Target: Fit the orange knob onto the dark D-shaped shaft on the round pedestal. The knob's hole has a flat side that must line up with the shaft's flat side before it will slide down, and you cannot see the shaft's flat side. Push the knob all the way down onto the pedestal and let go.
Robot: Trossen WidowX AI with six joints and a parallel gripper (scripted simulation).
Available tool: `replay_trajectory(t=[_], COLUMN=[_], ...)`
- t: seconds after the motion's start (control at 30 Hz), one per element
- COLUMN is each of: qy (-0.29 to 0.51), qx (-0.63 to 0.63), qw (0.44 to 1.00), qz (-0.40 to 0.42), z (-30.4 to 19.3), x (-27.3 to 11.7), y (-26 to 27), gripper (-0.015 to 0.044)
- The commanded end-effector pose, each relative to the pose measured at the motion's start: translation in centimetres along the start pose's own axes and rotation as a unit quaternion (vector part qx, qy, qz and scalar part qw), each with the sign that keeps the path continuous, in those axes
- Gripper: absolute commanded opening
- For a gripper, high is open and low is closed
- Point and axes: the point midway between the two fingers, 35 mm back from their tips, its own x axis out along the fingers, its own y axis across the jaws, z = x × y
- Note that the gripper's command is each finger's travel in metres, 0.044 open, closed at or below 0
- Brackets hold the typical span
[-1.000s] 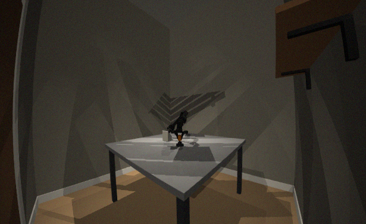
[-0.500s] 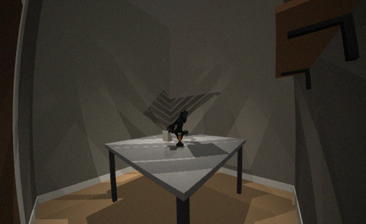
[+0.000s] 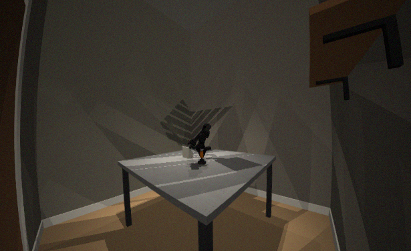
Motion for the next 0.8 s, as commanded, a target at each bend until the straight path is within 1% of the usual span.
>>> replay_trajectory(t=[0.0, 0.77], qy=[-0.001, -0.001], qx=[0.004, 0.004], qw=[1.0, 1.0], qz=[0.0, 0.0], z=[-0.02, 0.04], x=[0.05, -0.17], y=[-0.16, 0.16], gripper=[0.0, 0.0])
